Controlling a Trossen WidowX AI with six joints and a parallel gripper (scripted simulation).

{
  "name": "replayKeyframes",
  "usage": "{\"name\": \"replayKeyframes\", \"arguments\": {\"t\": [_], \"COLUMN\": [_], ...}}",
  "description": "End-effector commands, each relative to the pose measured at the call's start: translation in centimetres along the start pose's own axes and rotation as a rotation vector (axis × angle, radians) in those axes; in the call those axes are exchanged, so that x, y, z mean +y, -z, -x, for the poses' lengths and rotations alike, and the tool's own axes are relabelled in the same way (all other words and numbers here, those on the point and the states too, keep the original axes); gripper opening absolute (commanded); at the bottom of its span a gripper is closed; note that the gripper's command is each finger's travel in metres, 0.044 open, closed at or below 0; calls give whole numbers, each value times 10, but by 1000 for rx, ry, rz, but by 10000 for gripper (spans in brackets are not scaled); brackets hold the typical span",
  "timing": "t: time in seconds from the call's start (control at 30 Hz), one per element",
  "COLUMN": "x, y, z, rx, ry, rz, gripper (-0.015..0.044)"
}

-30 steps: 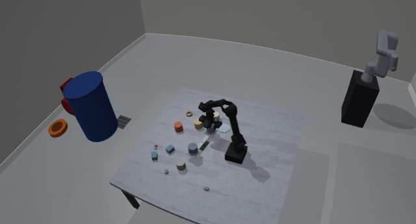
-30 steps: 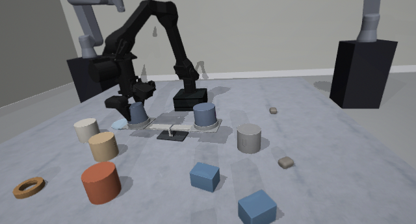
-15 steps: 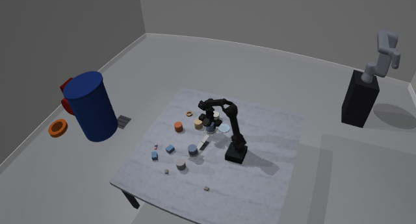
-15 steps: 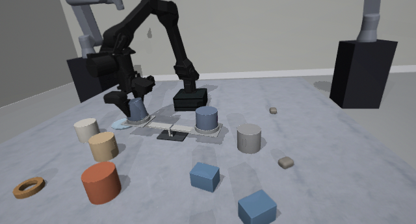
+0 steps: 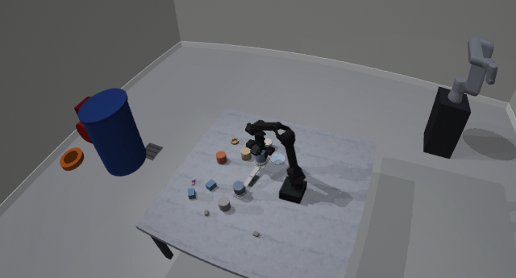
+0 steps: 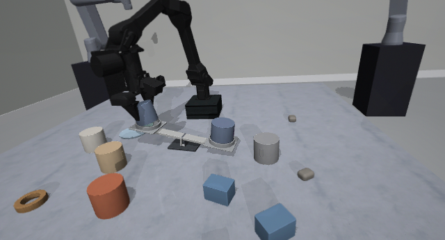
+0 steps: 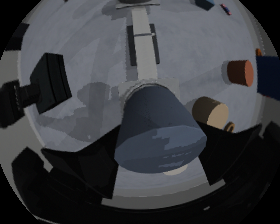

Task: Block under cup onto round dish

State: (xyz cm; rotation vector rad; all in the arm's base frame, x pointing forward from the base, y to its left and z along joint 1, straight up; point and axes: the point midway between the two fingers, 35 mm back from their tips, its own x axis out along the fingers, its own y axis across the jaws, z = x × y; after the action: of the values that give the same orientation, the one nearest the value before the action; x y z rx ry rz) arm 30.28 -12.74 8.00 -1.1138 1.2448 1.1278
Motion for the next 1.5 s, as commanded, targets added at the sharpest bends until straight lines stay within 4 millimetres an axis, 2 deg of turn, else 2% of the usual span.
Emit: {"name": "replayKeyframes", "arguments": {"t": [0.0, 1.47], "x": [-4, 3], "y": [6, 3], "z": [11, 67], "rx": [25, 25], "ry": [23, 23], "rz": [-1, -1], "gripper": [0, 0]}}
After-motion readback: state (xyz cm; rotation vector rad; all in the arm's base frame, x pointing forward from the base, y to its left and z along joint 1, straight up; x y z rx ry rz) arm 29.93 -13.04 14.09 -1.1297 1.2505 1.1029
